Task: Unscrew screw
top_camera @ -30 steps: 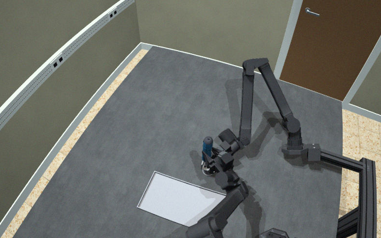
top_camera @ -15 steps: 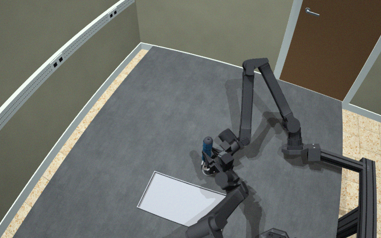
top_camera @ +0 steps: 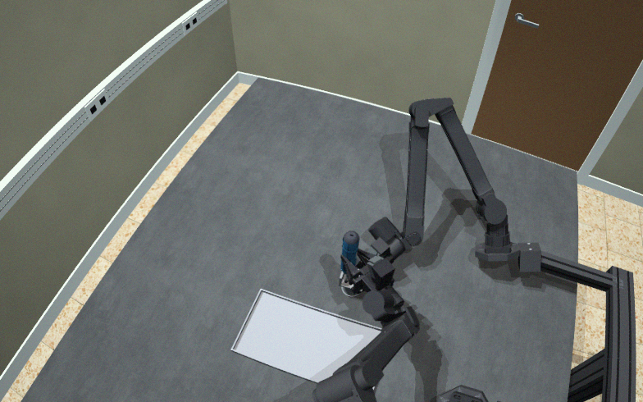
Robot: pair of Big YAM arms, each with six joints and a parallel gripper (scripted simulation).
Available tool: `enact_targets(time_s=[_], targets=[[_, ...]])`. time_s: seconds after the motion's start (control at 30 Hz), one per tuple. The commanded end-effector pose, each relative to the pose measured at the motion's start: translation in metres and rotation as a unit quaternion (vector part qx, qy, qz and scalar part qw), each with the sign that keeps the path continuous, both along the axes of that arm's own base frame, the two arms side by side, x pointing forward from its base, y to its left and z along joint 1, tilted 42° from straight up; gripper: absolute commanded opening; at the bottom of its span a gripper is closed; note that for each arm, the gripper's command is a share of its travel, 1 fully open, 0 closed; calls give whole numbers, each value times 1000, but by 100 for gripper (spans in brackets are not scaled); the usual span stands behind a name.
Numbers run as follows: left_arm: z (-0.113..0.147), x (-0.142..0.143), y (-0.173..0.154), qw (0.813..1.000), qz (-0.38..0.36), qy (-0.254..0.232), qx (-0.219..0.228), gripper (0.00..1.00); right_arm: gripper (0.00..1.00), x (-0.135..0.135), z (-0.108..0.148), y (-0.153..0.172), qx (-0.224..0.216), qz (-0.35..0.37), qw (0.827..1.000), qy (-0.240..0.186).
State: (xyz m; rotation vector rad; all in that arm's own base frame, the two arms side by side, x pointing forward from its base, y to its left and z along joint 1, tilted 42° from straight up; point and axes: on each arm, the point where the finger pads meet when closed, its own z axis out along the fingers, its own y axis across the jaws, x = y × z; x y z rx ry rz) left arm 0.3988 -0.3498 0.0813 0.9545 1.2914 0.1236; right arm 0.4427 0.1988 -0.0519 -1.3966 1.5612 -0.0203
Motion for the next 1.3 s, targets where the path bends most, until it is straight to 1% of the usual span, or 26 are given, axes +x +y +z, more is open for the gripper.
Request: enact_targets(time_s=[0.0, 0.83, 1.27], targets=[[10, 5, 2, 1000, 1, -17, -11, 42, 59, 2, 4, 3, 4, 1, 1000, -6], [4, 6, 5, 1000, 2, -13, -7, 42, 59, 2, 4, 3, 4, 1, 1000, -6], [6, 6, 5, 1000, 2, -15, -8, 42, 59, 2, 4, 3, 4, 1, 1000, -6]])
